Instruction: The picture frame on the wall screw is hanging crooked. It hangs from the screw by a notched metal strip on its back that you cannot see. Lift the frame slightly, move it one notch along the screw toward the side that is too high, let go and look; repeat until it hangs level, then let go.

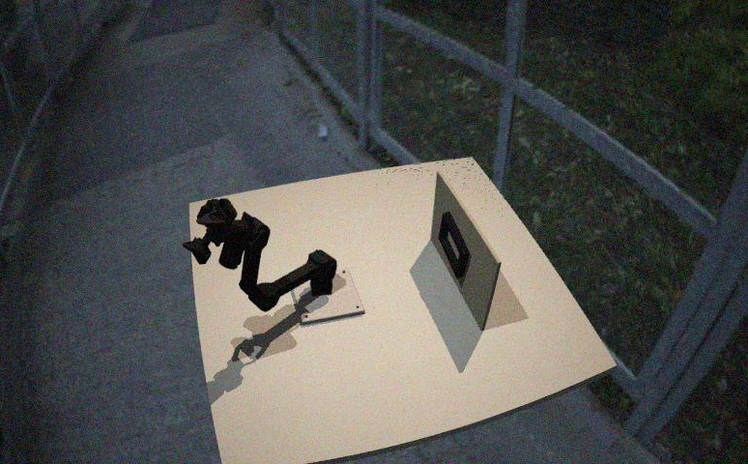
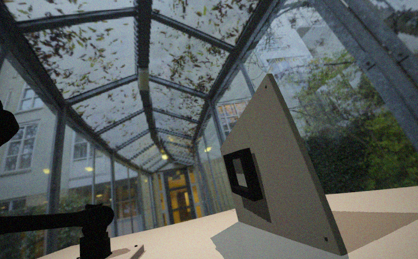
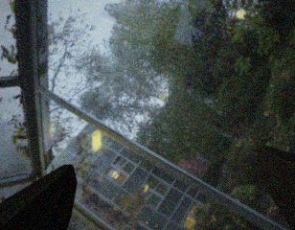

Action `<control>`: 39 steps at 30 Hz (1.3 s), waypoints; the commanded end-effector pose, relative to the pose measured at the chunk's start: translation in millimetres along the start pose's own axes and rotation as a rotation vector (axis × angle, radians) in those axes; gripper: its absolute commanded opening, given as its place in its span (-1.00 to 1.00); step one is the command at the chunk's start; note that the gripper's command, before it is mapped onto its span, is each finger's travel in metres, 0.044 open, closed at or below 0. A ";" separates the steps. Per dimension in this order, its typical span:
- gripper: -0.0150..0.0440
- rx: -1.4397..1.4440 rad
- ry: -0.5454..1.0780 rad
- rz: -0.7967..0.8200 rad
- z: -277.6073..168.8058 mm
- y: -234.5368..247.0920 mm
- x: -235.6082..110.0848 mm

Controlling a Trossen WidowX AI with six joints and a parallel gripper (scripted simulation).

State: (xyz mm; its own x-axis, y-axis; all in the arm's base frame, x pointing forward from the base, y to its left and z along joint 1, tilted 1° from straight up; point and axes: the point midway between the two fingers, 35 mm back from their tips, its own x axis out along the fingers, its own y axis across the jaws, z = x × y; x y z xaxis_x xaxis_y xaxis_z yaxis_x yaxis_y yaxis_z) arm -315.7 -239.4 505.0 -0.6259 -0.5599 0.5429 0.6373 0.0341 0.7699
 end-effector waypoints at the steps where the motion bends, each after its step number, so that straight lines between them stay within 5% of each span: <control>1: 0.78 0.007 -0.008 0.004 2.5 1.3 -0.8; 6: 0.39 0.190 -0.196 0.145 62.3 37.0 -29.5; 15: 0.39 0.506 -0.419 0.593 144.0 119.7 -122.4; 22: 0.39 0.698 -0.382 0.992 162.3 177.4 -207.3; 30: 0.39 0.880 -0.006 1.481 132.6 237.1 -323.0; 39: 0.39 0.953 0.811 1.724 40.8 261.9 -438.5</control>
State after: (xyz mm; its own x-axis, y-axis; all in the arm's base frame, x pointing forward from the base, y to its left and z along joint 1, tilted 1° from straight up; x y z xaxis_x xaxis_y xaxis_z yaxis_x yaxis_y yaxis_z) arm 60.0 58.1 515.7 0.4959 0.3688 0.7861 -0.1586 0.9286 -0.3355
